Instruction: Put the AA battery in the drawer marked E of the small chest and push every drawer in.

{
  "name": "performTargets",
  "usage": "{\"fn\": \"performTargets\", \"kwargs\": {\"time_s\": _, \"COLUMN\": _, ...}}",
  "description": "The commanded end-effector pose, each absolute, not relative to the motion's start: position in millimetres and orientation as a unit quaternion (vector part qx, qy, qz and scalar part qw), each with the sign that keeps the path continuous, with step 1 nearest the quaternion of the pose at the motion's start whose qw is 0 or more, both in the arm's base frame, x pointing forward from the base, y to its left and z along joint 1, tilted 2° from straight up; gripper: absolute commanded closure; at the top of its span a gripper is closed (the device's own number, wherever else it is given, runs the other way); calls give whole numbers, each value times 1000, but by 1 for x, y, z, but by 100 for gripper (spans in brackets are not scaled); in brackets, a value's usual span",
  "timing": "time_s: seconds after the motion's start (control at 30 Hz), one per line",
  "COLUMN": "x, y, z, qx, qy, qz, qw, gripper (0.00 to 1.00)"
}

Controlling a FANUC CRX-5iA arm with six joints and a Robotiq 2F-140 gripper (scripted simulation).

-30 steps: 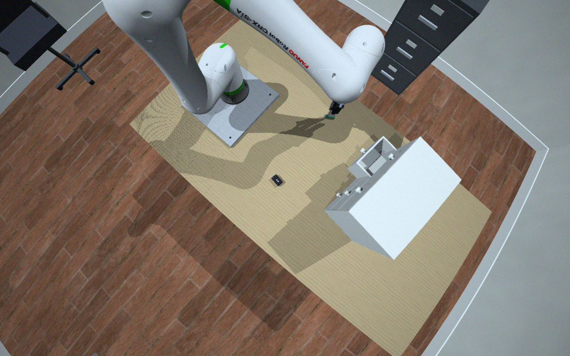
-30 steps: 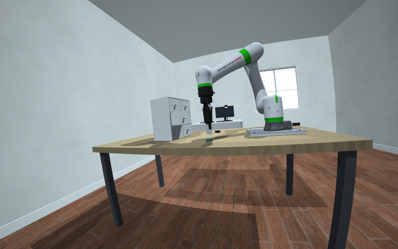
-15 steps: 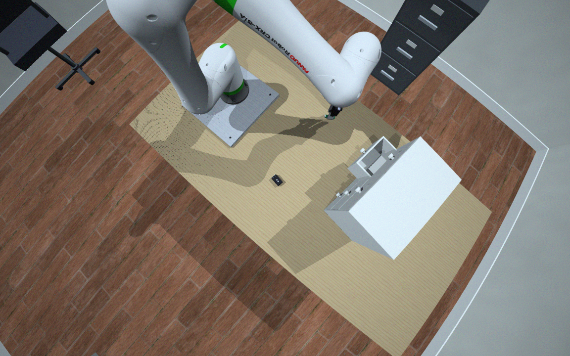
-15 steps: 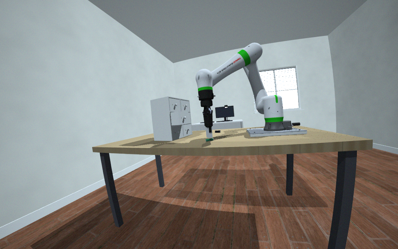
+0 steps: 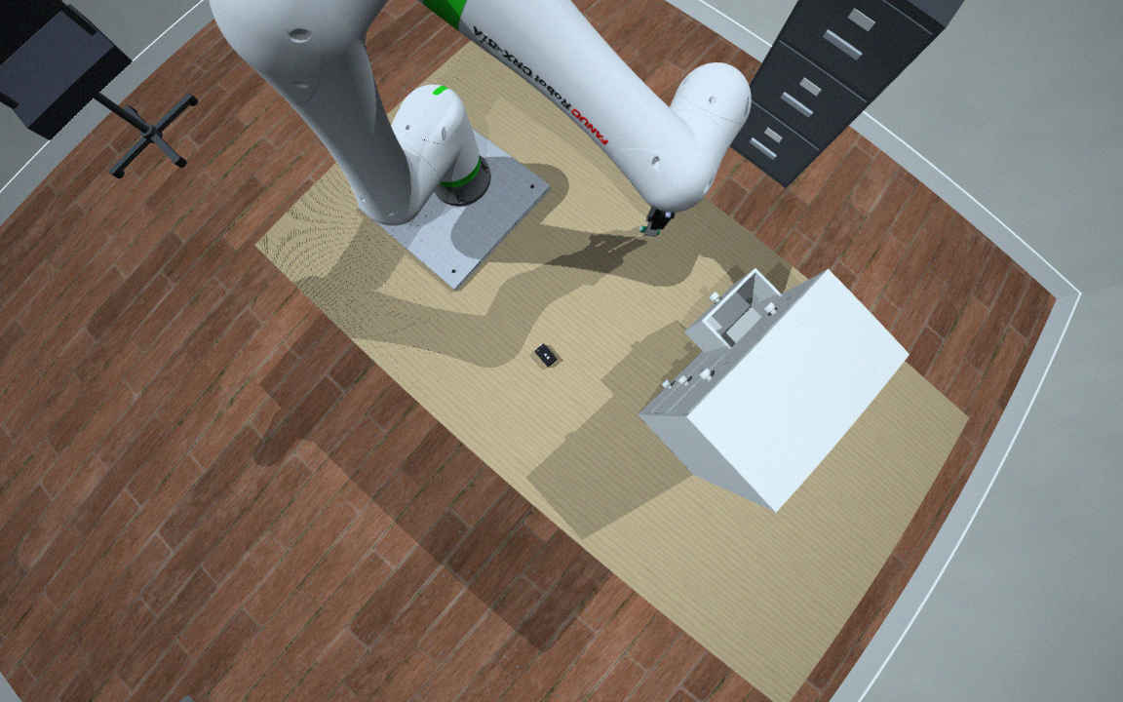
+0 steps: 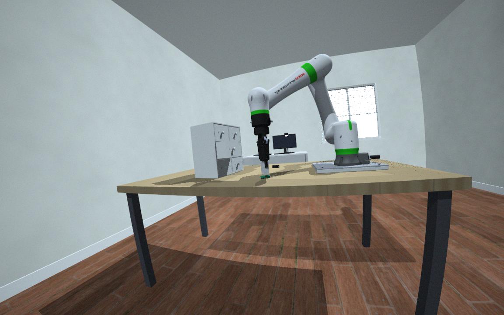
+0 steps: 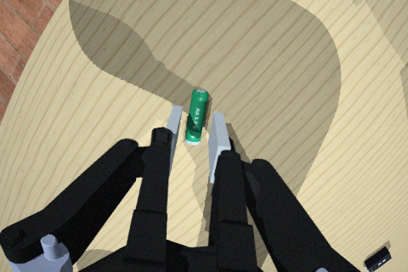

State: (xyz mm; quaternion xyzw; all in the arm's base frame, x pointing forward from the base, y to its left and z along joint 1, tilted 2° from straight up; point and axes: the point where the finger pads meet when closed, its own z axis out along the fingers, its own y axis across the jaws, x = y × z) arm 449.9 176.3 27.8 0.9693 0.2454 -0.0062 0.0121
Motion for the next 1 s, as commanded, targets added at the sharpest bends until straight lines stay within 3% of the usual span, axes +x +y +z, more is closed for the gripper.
{"fn": "performTargets", "kwargs": {"time_s": 0.0, "x": 450, "y": 176, "z": 28, "qx": 969, "qy": 245, "qz": -6, "qw": 12, "gripper": 83}}
{"fn": "performTargets", "kwargs": {"time_s": 0.97, "x": 450, "y": 176, "z": 7, "qx": 969, "qy": 245, "qz": -6, "qw": 12, "gripper": 83}}
